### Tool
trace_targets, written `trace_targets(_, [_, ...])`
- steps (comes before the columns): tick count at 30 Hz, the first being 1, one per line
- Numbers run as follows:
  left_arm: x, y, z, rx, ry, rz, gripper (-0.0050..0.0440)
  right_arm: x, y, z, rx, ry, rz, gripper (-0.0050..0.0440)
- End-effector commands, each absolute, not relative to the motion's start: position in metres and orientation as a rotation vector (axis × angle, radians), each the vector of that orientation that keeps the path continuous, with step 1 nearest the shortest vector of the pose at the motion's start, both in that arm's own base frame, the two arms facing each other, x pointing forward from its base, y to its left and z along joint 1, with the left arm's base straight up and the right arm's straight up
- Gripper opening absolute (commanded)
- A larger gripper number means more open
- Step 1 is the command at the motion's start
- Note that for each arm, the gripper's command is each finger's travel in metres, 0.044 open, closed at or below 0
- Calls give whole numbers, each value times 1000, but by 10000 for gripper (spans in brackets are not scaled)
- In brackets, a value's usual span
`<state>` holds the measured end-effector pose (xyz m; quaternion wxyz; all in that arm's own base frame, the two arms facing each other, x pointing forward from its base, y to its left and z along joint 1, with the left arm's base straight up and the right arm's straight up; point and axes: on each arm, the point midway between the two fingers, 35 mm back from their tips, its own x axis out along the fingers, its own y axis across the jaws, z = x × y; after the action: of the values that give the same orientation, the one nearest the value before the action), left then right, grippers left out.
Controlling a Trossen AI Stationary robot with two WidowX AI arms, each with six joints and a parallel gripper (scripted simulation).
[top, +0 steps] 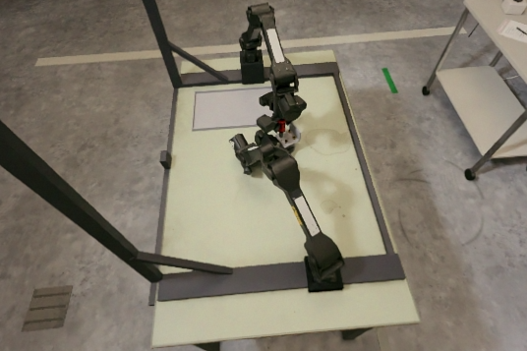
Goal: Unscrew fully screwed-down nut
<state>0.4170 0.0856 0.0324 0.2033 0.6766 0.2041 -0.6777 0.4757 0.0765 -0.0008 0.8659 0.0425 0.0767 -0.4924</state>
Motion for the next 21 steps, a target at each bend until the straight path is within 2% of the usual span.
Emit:
trace_targets(1, [422,86,41,1953,509,-1907,250,481,78,22,133,130,-1028,245])
trace_targets(9, [422,86,41,2001,441,-1953,250,481,78,22,133,130,-1028,245])
trace_targets(21, [422,86,47,2011,446,-1938,250,481,78,22,133,130,-1028,245])
